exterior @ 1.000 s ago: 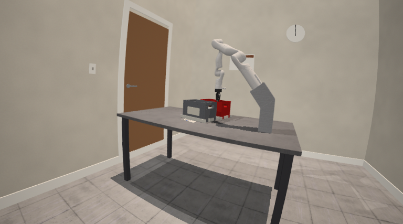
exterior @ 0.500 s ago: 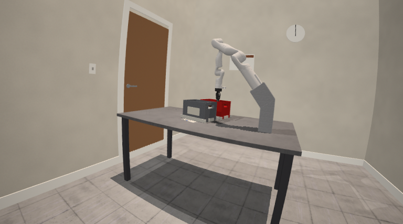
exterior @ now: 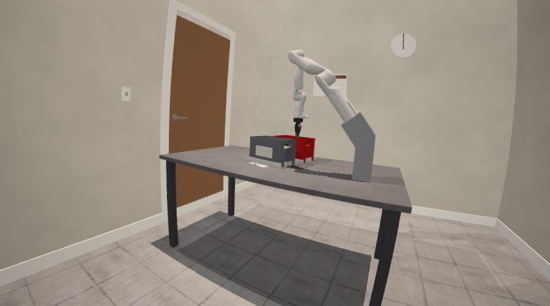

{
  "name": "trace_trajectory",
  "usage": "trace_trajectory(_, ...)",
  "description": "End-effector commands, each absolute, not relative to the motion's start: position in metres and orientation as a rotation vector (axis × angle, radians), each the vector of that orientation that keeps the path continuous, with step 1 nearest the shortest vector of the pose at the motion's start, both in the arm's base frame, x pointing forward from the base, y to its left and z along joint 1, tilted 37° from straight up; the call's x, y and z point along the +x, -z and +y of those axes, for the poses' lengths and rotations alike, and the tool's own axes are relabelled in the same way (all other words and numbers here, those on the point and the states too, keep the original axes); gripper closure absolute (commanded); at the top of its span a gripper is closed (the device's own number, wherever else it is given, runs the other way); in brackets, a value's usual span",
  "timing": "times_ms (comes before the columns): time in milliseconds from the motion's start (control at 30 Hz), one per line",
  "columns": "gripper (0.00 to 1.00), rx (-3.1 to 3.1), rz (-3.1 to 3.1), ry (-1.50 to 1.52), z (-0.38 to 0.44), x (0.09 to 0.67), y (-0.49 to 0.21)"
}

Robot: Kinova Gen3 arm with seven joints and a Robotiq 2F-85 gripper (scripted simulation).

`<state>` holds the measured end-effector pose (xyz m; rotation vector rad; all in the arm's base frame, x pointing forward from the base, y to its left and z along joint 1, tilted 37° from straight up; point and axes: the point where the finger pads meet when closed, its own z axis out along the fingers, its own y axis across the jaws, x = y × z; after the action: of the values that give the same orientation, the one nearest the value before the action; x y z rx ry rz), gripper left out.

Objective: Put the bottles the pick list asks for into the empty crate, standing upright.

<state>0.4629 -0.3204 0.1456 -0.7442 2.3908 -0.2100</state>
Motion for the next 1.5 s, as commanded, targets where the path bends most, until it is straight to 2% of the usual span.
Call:
trace_trajectory(0, 0.90, -0.743, 2.391, 0.212, -0.321, 0.460, -0.150)
trace_trajectory(1467, 0.90, -0.743, 2.391, 0.212, -0.323, 0.421, -0.201)
